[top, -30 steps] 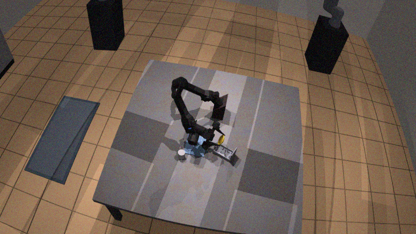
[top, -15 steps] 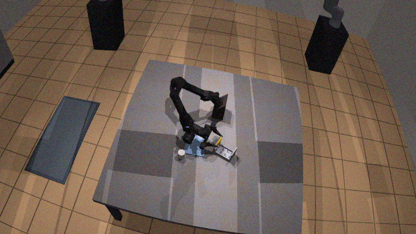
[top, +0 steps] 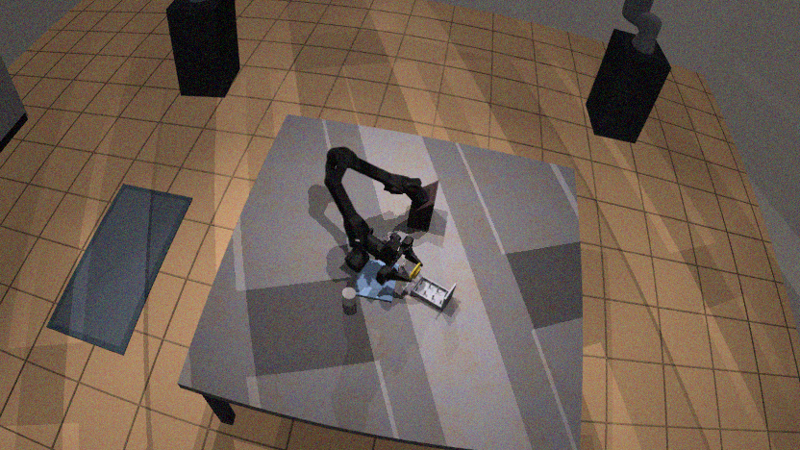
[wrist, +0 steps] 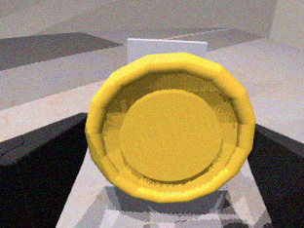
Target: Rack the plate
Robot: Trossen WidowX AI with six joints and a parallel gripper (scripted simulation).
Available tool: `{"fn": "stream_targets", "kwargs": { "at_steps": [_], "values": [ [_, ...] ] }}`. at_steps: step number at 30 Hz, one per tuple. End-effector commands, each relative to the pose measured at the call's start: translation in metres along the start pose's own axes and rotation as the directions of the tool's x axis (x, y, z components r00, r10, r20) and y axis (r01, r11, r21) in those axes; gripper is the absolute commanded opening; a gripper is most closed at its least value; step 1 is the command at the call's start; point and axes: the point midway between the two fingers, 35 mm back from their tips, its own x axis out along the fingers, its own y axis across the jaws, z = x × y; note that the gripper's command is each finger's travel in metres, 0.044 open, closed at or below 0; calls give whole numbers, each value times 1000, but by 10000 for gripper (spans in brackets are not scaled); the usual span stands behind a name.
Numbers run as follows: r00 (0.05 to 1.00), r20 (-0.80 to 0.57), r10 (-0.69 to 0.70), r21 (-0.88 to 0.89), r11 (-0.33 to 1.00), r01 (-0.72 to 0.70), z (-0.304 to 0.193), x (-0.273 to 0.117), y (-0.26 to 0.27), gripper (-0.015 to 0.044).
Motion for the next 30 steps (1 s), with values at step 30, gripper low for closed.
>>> {"fn": "stream_targets", "kwargs": {
  "at_steps": [30],
  "values": [
    [1000,10,-9,-28,1000,9,6,39,-3,0]
  ]
}}
